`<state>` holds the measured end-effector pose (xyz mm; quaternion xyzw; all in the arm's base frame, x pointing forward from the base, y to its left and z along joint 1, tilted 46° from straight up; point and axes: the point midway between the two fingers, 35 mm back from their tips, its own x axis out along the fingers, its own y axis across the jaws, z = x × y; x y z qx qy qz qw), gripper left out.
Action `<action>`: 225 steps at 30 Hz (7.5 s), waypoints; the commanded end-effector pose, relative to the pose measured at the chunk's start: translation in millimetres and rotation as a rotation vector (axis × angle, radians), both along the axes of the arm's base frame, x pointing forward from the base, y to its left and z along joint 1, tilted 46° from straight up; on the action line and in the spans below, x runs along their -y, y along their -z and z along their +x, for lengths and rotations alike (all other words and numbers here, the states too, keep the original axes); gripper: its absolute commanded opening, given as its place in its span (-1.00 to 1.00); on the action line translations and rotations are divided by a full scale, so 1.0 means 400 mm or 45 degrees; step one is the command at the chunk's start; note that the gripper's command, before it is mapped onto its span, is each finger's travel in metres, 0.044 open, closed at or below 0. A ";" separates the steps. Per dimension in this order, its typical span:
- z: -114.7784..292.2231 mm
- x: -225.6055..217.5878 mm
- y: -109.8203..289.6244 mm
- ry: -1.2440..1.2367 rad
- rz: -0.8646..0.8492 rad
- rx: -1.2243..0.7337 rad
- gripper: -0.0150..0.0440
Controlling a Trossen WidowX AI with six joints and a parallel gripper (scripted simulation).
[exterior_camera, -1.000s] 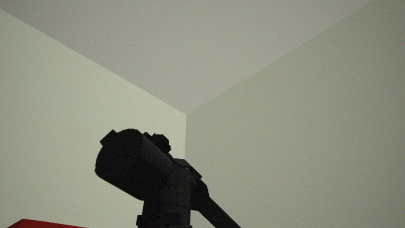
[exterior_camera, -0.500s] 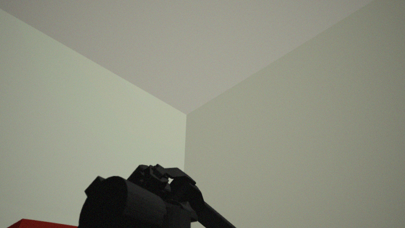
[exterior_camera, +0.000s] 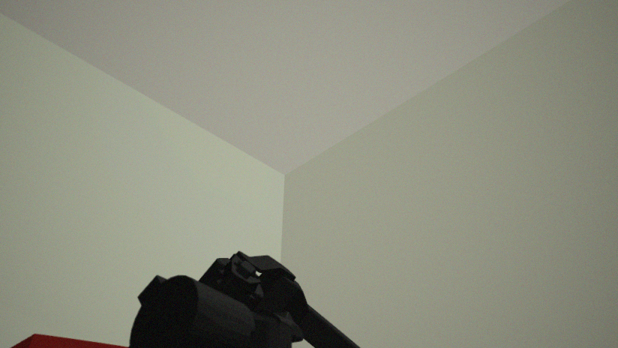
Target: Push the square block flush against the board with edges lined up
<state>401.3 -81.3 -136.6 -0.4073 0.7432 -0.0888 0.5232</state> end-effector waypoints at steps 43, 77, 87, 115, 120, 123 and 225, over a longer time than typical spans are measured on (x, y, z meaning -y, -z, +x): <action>0.070 -0.016 0.037 -0.002 -0.006 -0.020 -0.49; -0.021 -0.046 0.051 0.136 -0.030 0.116 -0.49; -0.039 -0.041 0.043 0.136 -0.030 0.115 -0.49; -0.115 -0.022 0.011 0.136 -0.030 0.113 -0.49; -0.130 -0.019 0.005 0.136 -0.031 0.112 -0.49; -0.139 -0.017 0.001 0.136 -0.031 0.112 -0.49; -0.145 -0.102 -0.113 0.180 -0.031 0.154 -0.49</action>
